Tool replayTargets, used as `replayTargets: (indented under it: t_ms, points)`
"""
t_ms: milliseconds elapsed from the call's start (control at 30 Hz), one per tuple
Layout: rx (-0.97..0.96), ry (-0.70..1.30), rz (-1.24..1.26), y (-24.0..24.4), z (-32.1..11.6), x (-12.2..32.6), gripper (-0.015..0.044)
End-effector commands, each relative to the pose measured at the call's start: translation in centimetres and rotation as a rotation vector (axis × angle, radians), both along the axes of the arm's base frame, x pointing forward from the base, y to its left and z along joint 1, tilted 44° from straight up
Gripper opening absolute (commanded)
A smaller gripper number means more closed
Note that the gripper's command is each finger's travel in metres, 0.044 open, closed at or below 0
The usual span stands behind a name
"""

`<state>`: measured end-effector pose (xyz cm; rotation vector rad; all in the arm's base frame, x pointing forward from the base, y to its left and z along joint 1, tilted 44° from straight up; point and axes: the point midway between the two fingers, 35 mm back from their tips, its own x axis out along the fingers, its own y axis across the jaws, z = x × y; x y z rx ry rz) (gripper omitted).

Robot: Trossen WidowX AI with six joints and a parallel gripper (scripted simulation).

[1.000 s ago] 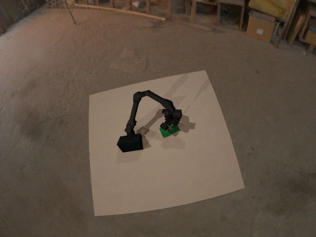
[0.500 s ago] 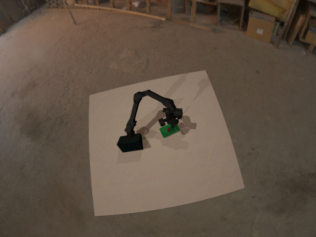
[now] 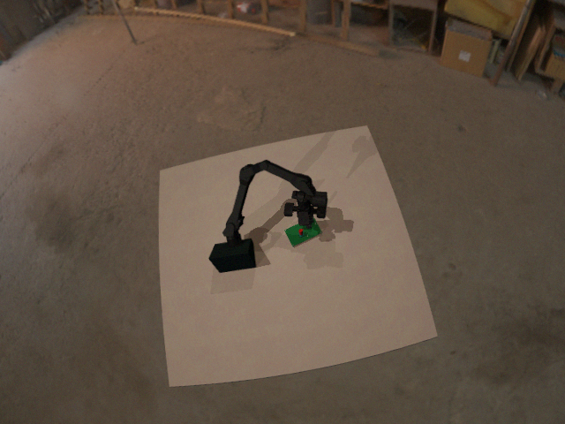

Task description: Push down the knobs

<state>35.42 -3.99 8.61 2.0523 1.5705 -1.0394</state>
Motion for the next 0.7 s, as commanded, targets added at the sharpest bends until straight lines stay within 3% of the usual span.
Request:
replayTargets:
  t_ms: [0, 433, 667]
  points:
    - [0.016, 0.072, -0.081, 0.0, 0.3, 0.2, 0.0]
    - [0.072, 0.379, -0.401, 0.0, 1.1, 0.6, 0.0]
    - [0.075, 0.394, -0.418, 1.2, -0.1, 0.8, 0.0]
